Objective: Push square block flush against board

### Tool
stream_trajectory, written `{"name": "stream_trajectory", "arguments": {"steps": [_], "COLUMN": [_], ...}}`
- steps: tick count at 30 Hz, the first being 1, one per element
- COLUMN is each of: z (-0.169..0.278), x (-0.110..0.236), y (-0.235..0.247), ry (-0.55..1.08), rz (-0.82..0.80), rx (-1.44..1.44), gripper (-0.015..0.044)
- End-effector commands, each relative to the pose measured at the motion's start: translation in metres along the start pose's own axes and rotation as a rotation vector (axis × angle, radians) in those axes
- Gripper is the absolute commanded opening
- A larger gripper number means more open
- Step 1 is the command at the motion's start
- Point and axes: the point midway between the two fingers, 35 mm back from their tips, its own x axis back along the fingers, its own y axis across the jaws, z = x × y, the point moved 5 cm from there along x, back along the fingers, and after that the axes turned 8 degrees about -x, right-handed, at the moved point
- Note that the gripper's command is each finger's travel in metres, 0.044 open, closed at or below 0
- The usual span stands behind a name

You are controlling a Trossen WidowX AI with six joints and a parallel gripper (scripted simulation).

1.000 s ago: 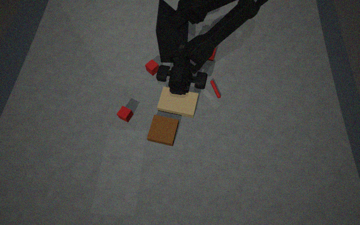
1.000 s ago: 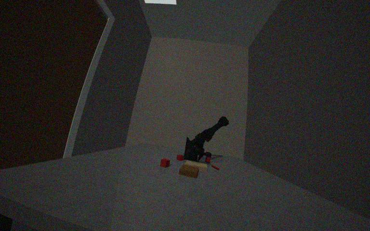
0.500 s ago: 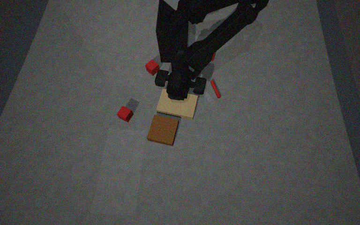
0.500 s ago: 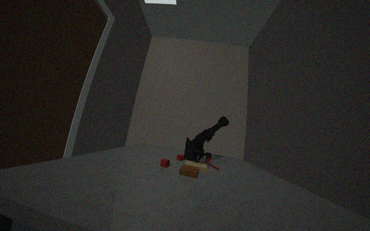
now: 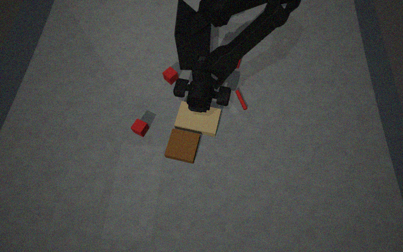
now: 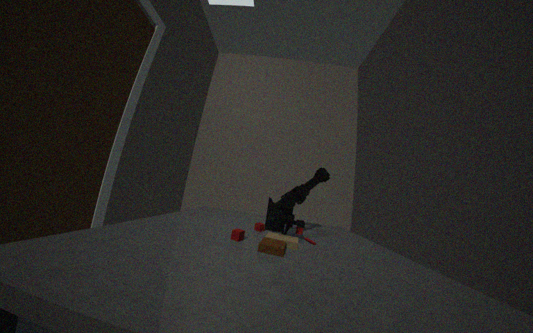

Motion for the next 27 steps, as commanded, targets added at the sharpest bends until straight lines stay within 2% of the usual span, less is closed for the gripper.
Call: {"name": "stream_trajectory", "arguments": {"steps": [1, 22, 24, 27], "z": [0.007, 0.040, 0.034, 0.034], "x": [-0.001, -0.001, 0.008, 0.045], "y": [-0.001, -0.006, -0.006, -0.007], "ry": [0.004, 0.005, 0.002, 0.003], "rz": [-0.002, -0.001, 0.003, 0.004], "rx": [-0.003, -0.004, -0.002, -0.004], "gripper": [0.0000, 0.0000, 0.0000, 0.0000]}}
